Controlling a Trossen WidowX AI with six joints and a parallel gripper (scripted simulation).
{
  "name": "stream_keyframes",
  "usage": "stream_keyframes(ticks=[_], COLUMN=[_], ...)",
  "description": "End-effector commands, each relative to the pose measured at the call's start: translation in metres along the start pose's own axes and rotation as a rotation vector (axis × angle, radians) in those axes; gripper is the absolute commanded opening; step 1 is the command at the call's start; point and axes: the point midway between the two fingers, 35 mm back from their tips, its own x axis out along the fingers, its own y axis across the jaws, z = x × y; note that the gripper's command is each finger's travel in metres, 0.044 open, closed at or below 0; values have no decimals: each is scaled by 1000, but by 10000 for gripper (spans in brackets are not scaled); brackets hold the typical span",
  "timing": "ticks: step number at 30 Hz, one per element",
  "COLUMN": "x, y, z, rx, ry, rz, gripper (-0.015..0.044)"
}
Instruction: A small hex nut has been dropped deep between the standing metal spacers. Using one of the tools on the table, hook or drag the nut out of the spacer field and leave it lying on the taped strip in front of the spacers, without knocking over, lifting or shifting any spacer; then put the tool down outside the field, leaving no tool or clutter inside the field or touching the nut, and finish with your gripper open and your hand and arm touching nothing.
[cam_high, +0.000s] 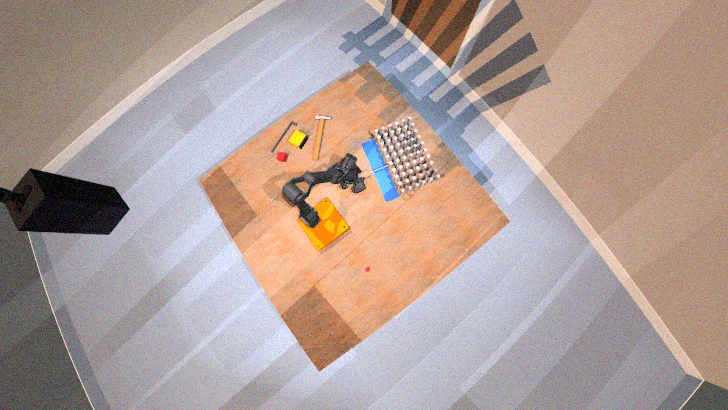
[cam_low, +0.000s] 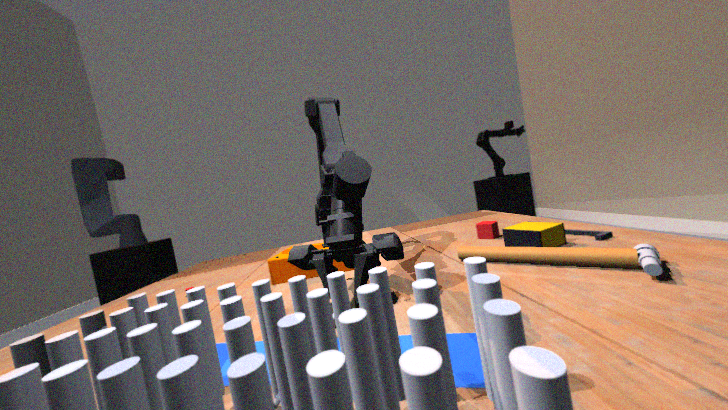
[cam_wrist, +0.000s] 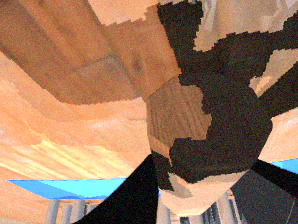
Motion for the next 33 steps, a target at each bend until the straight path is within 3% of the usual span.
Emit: stream_keyframes(ticks=[1,33], x=[-2,-14], y=[1,0], z=[3,22], rx=[2,2], ry=[4,2], rz=[5,5], gripper=[0,0])
